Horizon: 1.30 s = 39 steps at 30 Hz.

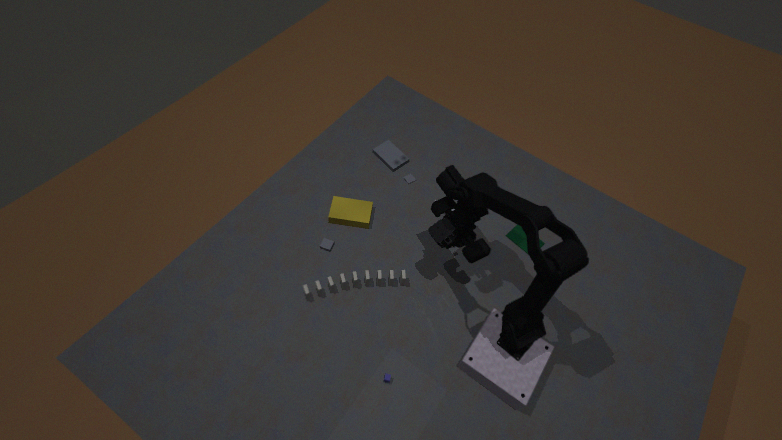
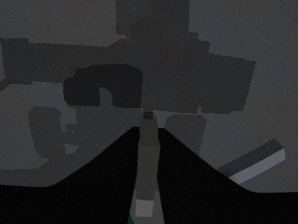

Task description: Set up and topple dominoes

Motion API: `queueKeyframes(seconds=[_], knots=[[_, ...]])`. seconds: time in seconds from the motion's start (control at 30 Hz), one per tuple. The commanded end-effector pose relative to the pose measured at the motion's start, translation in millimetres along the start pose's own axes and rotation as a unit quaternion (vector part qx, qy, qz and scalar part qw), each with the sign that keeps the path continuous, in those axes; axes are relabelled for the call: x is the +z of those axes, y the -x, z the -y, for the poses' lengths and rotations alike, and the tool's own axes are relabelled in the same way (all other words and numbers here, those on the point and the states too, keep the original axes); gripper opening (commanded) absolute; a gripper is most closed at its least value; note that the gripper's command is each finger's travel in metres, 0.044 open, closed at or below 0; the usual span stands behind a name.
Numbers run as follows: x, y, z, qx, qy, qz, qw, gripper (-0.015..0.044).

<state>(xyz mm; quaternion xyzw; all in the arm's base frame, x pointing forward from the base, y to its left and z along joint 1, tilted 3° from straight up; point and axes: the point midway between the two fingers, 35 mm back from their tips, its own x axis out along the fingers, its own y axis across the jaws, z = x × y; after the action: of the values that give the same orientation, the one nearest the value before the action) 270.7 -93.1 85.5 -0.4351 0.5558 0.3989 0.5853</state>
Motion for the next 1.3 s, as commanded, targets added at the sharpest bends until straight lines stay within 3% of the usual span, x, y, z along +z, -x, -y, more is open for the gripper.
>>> queueKeyframes(seconds=[0.0,0.27,0.5,0.67,0.83,1.27], knots=[[-3,53,0,-0.005,0.001,0.001,1.000,0.0026],[-4,69,0,-0.005,-0.007,0.001,1.000,0.0026],[-9,69,1,-0.004,-0.326,0.003,0.945,0.0026],[-13,69,1,-0.004,-0.555,0.004,0.832,0.0026],[-16,69,1,-0.003,-0.746,0.004,0.666,0.0026],[-22,69,1,-0.001,-0.934,0.005,0.357,0.0026]])
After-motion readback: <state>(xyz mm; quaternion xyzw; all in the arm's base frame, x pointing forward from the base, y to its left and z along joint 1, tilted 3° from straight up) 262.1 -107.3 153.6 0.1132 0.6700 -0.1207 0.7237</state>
